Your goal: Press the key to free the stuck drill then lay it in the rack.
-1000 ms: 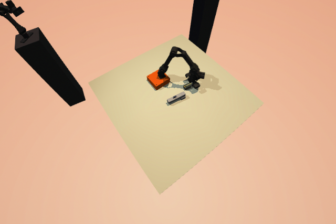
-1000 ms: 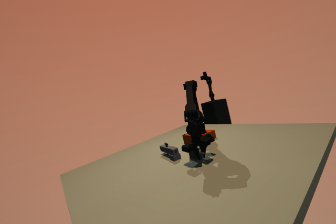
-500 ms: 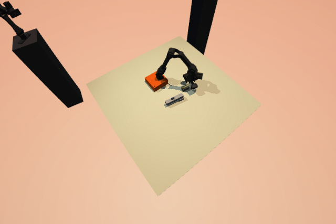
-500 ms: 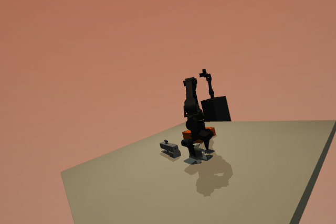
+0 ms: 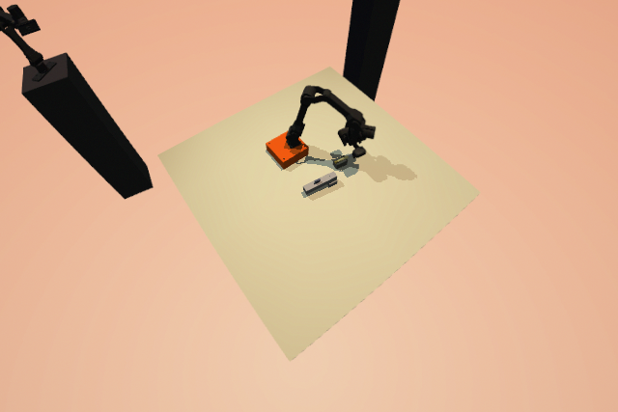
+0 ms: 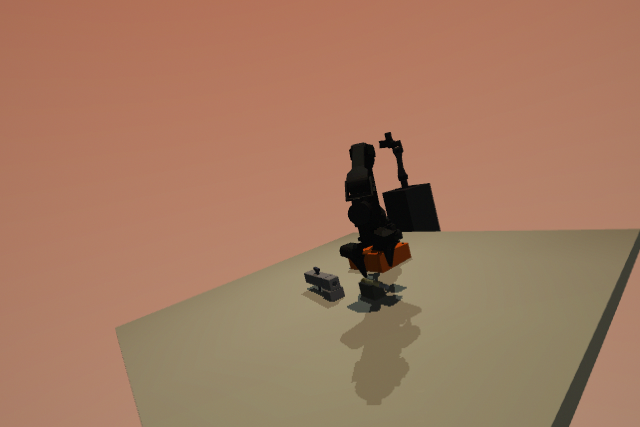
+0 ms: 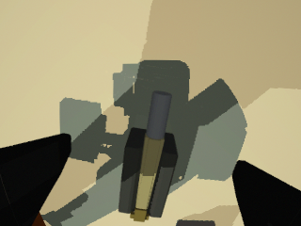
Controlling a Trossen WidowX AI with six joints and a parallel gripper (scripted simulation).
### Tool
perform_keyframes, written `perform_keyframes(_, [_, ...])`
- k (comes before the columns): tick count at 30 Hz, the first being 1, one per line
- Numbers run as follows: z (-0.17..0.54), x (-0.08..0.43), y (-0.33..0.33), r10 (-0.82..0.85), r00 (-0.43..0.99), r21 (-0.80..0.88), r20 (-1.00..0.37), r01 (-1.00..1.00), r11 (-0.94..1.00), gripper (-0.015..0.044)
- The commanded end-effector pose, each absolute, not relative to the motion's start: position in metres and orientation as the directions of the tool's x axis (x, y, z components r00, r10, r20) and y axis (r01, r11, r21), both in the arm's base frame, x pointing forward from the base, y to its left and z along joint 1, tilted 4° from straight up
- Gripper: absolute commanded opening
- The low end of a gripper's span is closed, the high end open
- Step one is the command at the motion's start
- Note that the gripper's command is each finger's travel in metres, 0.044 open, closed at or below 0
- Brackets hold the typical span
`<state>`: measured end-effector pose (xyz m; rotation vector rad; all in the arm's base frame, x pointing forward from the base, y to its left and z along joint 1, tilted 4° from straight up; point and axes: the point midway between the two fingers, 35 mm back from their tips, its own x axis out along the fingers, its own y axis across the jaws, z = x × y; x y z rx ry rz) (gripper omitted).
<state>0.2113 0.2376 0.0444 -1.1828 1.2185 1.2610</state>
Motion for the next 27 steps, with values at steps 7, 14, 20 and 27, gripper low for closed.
perform_keyframes(7, [0.112,0.283,0.187,0.292,0.211,-0.217,-0.933,-0.976,0.012,0.044])
perform_keyframes(14, [0.198,0.325,0.102,0.374,0.578,-0.603,-0.726,-0.796,0.058,0.044])
perform_keyframes(20, [0.274,0.319,0.023,0.273,0.841,-0.874,-0.467,-0.486,0.0,0.044])
perform_keyframes(27, [0.303,0.304,-0.005,0.2,0.916,-0.938,-0.347,-0.339,-0.075,0.044])
